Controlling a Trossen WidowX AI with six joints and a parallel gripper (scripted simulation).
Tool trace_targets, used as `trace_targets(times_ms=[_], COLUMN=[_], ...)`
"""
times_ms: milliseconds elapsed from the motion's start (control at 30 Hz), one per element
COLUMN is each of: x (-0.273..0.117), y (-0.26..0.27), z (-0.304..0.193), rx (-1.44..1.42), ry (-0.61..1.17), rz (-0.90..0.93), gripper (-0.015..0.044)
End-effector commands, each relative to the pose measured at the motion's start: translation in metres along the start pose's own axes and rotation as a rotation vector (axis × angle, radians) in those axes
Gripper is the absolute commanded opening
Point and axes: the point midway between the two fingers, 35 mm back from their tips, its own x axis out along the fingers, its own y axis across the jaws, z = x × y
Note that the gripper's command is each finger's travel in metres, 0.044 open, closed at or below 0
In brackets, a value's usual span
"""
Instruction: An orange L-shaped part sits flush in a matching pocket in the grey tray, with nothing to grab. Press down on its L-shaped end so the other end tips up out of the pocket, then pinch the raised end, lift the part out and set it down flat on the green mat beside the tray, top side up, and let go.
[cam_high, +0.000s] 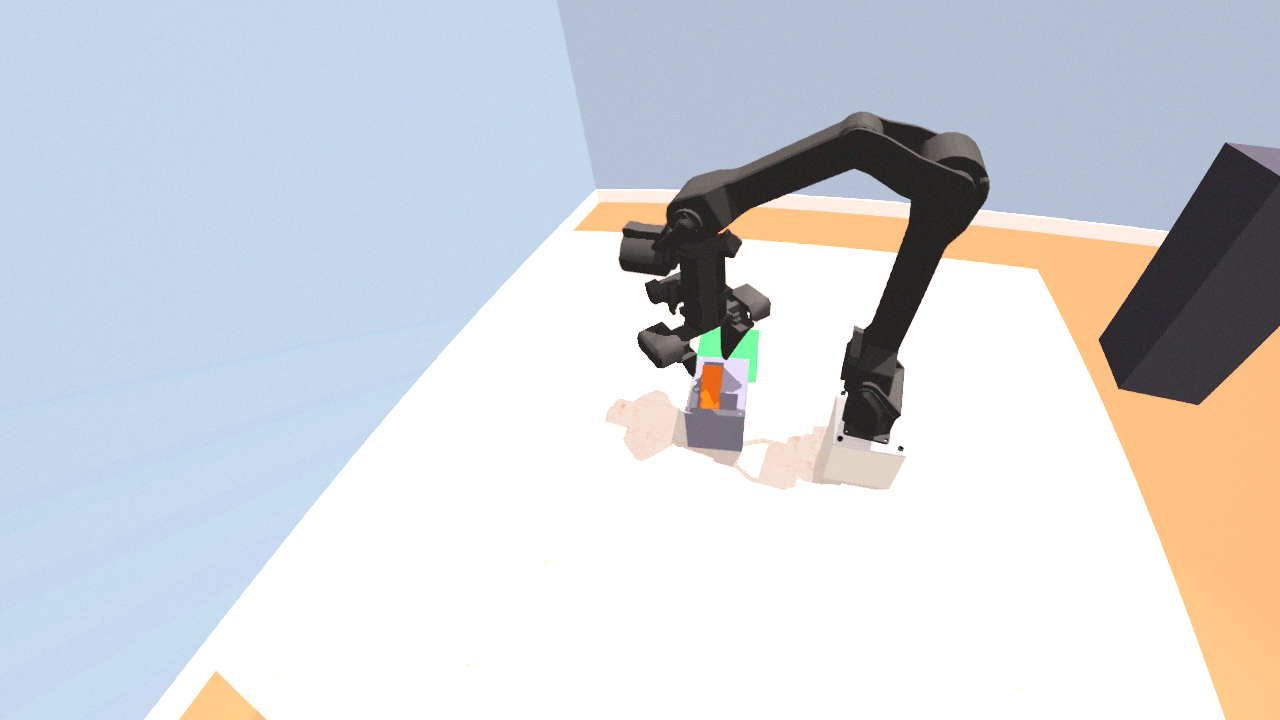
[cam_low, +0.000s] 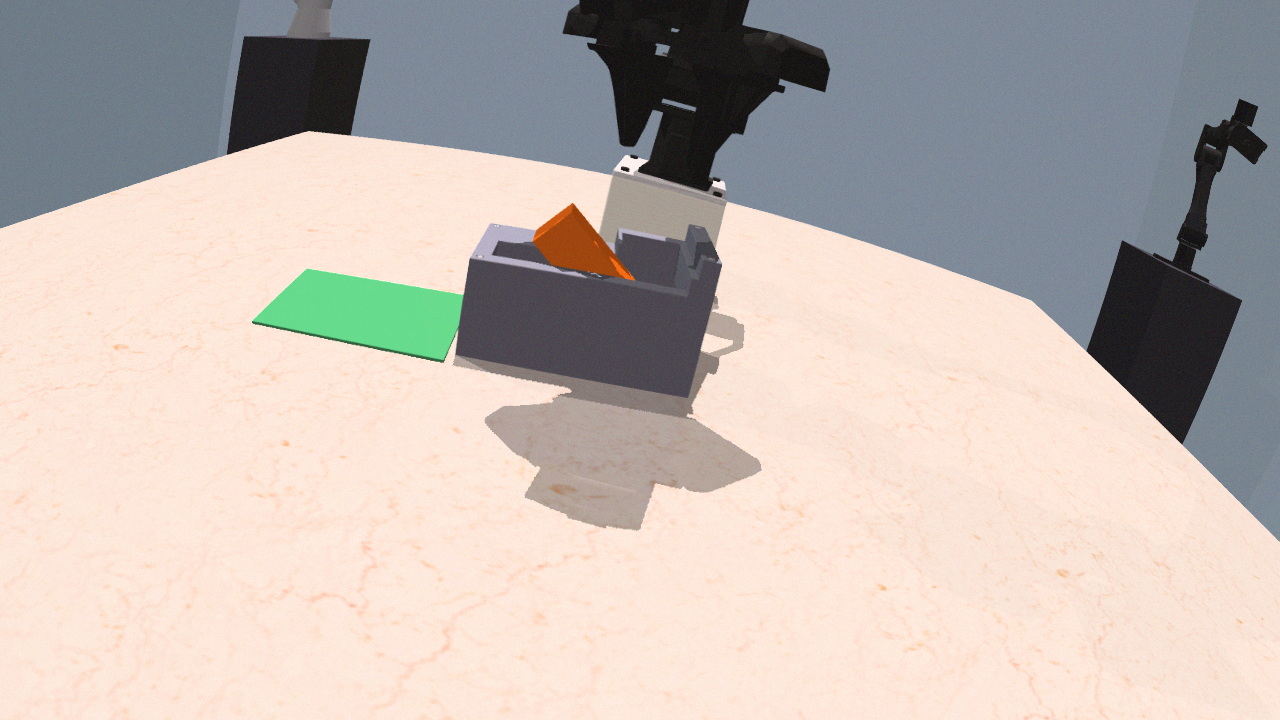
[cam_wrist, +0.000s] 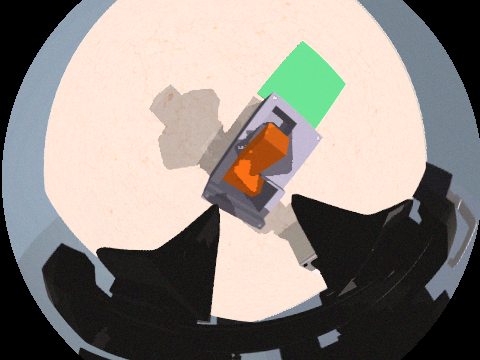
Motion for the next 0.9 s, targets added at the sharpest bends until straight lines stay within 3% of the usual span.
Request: trace_targets(times_ms=[0, 333, 567, 867], x=[-0.003, -0.002, 0.027, 0.035], y=[-0.02, -0.023, -0.023, -0.023], z=[0.027, 0.03, 0.03, 0.031], rx=[0.65, 0.722, 0.722, 0.722], ry=[-0.003, -0.003, -0.003, -0.003], rz=[0.0, -0.001, -0.001, 0.0], gripper=[0.028, 0.028, 0.028, 0.028])
